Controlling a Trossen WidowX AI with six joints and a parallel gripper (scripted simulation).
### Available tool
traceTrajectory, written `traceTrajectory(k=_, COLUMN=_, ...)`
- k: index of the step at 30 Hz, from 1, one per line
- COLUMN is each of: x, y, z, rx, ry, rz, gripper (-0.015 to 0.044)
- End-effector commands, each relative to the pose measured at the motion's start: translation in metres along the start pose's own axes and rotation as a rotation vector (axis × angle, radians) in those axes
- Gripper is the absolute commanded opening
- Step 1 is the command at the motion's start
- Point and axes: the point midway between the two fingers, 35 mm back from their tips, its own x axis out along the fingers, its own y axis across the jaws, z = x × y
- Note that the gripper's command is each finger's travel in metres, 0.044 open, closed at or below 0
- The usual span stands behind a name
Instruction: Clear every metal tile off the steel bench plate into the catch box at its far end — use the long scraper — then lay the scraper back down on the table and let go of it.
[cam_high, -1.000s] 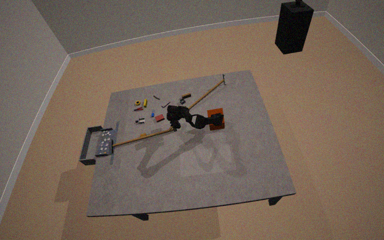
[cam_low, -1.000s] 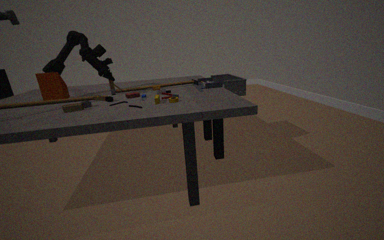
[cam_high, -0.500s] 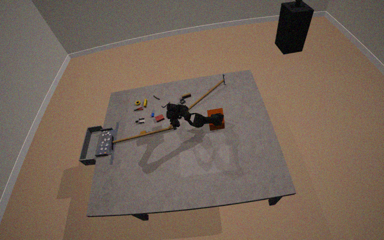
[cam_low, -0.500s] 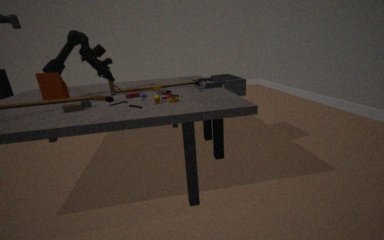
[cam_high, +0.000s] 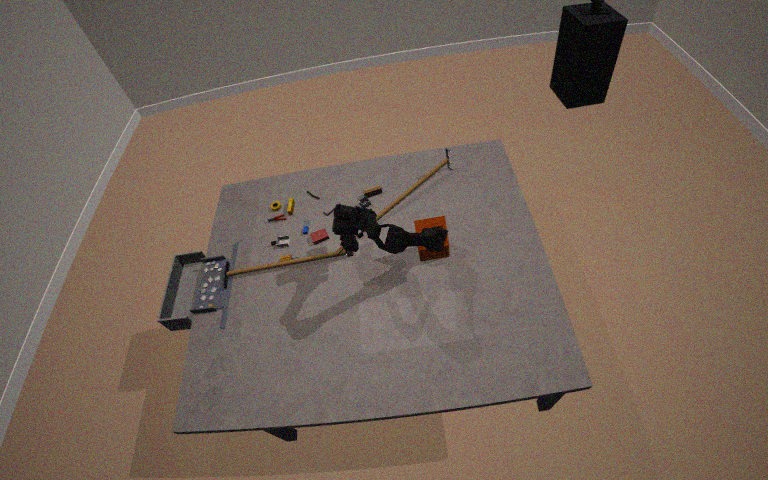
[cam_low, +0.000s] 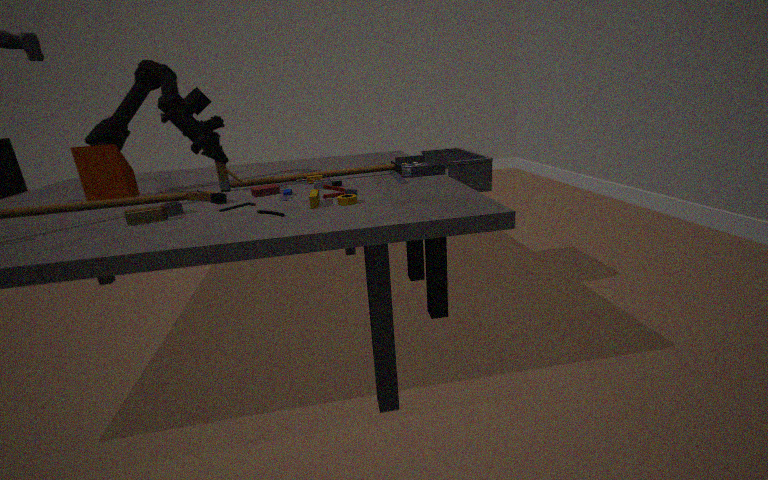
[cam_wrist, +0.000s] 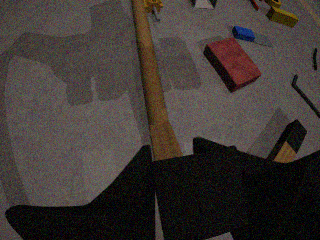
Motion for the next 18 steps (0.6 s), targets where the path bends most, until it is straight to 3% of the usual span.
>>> traceTrajectory(k=1, x=-0.002, y=0.002, z=0.001, rx=0.015, ry=-0.004, rz=-0.013, gripper=0.0000)
traceTrajectory(k=18, x=-0.022, y=0.002, z=-0.021, rx=0.019, ry=0.002, rz=-0.024, gripper=0.0000)
